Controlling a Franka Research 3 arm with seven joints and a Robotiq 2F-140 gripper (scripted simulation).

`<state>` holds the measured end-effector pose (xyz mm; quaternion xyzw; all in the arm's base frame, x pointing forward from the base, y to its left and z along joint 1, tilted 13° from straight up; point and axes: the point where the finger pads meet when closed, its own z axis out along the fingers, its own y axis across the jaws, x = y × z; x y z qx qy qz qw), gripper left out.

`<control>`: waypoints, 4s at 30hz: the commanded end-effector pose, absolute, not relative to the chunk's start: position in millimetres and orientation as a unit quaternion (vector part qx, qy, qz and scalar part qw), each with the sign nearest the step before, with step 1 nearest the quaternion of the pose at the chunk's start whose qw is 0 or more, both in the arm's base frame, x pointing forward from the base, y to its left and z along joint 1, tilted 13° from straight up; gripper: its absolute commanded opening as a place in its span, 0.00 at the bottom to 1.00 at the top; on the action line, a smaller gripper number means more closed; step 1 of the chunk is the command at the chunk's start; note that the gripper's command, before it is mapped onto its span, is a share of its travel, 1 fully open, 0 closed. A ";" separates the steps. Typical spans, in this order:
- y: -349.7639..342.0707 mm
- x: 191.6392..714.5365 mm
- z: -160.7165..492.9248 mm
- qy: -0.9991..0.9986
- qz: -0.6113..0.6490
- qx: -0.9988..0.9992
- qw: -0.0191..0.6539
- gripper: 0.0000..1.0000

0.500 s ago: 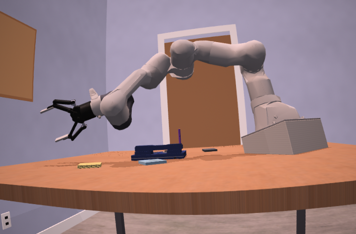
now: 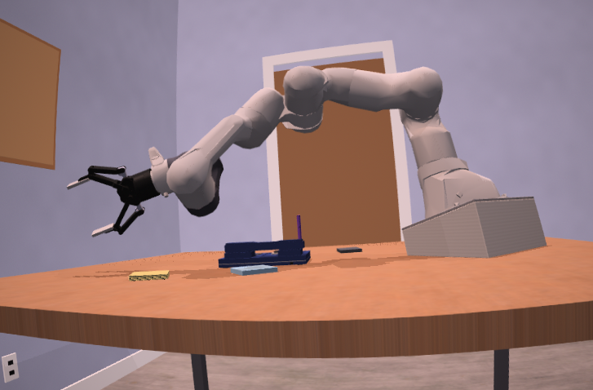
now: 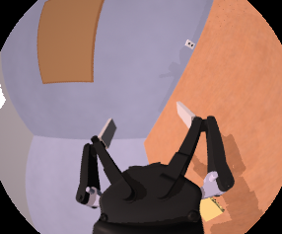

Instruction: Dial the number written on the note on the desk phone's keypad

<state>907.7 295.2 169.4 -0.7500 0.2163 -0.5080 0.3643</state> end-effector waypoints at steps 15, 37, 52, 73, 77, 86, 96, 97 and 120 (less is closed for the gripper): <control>283.6 921.9 186.0 0.216 -0.467 -0.791 0.331 0.00; 214.0 906.9 237.4 0.238 -0.346 -0.880 0.224 0.00; 151.8 854.5 276.9 0.268 -0.262 -0.914 0.153 0.00; 46.9 691.4 357.7 0.339 -0.105 -0.934 0.048 0.00; 25.8 640.6 385.9 0.364 -0.046 -0.930 0.019 0.00; 34.7 564.7 390.9 0.347 -0.004 -0.938 -0.007 0.00; 168.9 493.9 281.1 0.203 -0.026 -0.978 -0.036 0.00; 184.7 480.5 265.3 0.180 -0.030 -0.982 -0.040 0.00; 259.6 327.2 125.4 -0.038 -0.072 -0.993 -0.082 0.00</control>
